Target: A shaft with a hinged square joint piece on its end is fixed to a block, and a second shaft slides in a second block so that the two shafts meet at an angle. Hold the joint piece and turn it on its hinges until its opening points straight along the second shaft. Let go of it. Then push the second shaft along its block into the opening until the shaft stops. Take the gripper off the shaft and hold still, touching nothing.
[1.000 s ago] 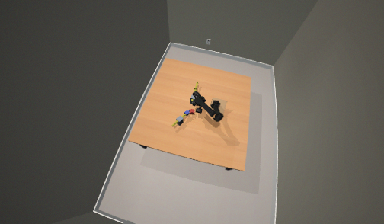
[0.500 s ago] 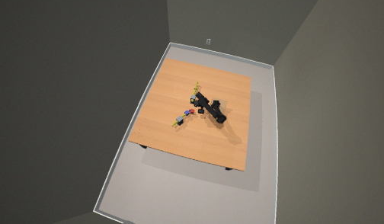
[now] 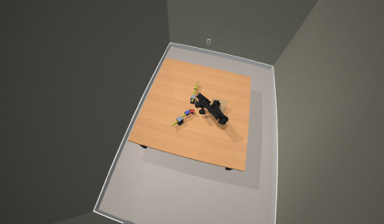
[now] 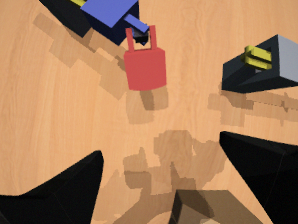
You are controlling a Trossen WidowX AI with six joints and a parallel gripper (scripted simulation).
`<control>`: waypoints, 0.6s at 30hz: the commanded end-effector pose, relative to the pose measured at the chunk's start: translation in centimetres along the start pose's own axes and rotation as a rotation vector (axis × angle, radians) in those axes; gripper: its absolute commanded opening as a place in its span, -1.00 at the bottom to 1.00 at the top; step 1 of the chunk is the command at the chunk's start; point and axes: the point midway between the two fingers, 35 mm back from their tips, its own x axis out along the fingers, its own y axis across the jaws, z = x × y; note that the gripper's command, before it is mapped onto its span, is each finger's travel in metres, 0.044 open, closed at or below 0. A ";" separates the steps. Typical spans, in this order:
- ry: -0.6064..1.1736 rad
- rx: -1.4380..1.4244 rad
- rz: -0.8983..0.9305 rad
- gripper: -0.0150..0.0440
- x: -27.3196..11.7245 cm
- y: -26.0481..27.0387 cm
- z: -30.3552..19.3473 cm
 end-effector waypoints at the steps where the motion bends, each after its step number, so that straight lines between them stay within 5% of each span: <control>1: 0.005 0.006 -0.003 1.00 1.2 -0.2 -0.5; 18: -0.001 0.003 -0.001 1.00 5.6 -0.1 -1.6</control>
